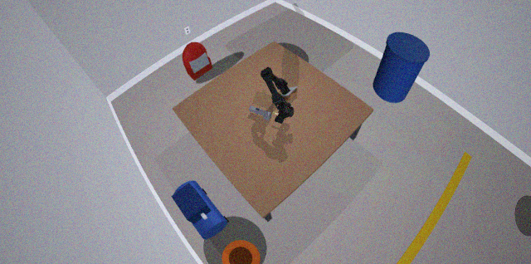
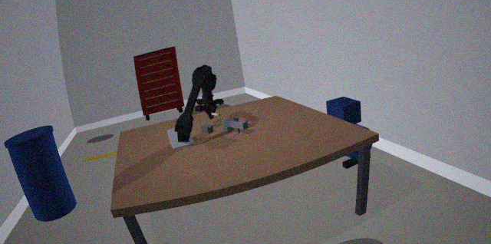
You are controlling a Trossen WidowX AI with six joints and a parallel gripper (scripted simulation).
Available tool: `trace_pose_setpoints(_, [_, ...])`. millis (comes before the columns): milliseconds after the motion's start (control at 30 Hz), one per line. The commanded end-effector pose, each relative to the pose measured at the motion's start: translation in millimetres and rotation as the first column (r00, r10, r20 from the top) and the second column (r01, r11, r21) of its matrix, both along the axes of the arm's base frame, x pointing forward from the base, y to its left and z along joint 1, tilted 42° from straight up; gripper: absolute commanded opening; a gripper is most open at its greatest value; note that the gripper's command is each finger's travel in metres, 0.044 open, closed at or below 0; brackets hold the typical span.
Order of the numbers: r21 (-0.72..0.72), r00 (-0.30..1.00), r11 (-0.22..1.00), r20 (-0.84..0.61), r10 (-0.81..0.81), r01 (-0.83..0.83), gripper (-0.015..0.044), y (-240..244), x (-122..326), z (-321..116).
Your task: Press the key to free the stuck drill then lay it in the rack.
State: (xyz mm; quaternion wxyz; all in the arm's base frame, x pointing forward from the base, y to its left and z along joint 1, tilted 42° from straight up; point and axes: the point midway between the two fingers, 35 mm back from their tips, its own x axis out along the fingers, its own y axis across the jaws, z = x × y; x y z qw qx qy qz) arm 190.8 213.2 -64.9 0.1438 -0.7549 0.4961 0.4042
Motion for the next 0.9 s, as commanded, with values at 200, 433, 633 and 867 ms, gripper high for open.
trace_pose_setpoints(200, [0.001, 1.0, 1.0, 0.0, -0.003, 0.003, 0.0, -4, -18, 0])
trace_pose_setpoints(433, [0.001, 1.0, 1.0, -0.001, -0.003, 0.003, 0.0, -7, -31, 0])
trace_pose_setpoints(633, [0.001, 1.0, 1.0, -0.002, -0.003, 0.003, 0.0, -10, -42, 0])
trace_pose_setpoints(867, [0.001, 1.0, 1.0, -0.003, -0.003, 0.003, 0.0, -15, -54, -1])
